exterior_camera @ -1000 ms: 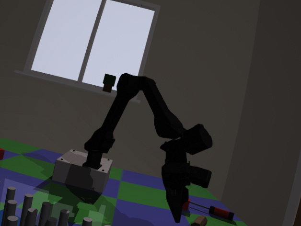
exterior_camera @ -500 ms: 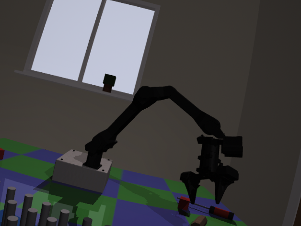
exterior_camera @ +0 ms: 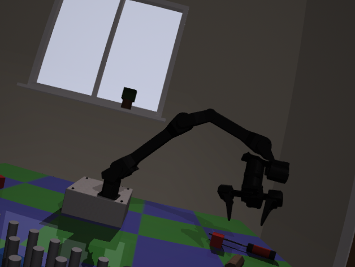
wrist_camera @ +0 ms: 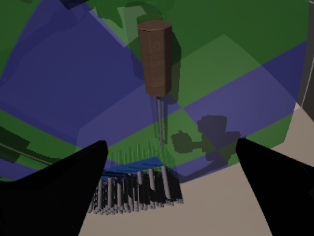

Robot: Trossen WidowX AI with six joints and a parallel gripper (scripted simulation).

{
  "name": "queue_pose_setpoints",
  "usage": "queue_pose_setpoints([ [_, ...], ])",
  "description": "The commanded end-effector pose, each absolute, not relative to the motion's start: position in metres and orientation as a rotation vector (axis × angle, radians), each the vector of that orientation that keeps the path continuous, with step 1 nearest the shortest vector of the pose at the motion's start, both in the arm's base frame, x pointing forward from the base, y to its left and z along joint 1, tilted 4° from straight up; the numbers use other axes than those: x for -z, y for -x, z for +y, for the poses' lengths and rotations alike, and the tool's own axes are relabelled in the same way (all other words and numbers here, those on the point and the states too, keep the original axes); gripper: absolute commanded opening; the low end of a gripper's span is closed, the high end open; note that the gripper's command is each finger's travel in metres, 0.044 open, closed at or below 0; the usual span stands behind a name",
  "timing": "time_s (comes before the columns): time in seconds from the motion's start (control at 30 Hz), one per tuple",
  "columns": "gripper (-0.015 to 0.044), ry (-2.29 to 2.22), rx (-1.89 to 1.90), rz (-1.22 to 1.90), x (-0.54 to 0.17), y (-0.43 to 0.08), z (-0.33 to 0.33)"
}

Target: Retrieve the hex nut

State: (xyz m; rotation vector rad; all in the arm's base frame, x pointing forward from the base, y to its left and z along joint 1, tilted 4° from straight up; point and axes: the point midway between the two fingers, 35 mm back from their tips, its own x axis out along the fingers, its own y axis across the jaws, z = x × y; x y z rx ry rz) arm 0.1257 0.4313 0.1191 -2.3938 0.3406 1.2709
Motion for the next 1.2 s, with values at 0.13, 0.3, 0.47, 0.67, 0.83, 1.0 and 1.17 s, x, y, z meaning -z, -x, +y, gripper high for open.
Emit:
queue_pose_setpoints([
  [0.13,0.0440,2.410,-1.266,0.339,-0.064,-0.138,0.436],
  [0.3,0.0440,2.410,-1.266,0.339,-0.064,-0.138,0.436],
  [0.47,0.0440,2.410,-1.266,0.339,-0.064,-0.138,0.436],
  [0.67,0.0440,2.359,-1.208,0.262,-0.065,-0.136,0.434],
  [0.83,0.0440,2.337,-1.184,0.228,-0.066,-0.136,0.433],
  [1.0,0.0361,2.337,-1.184,0.228,-0.066,-0.136,0.433],
  [1.17,0.0280,2.337,-1.184,0.228,-0.066,-0.136,0.433],
])
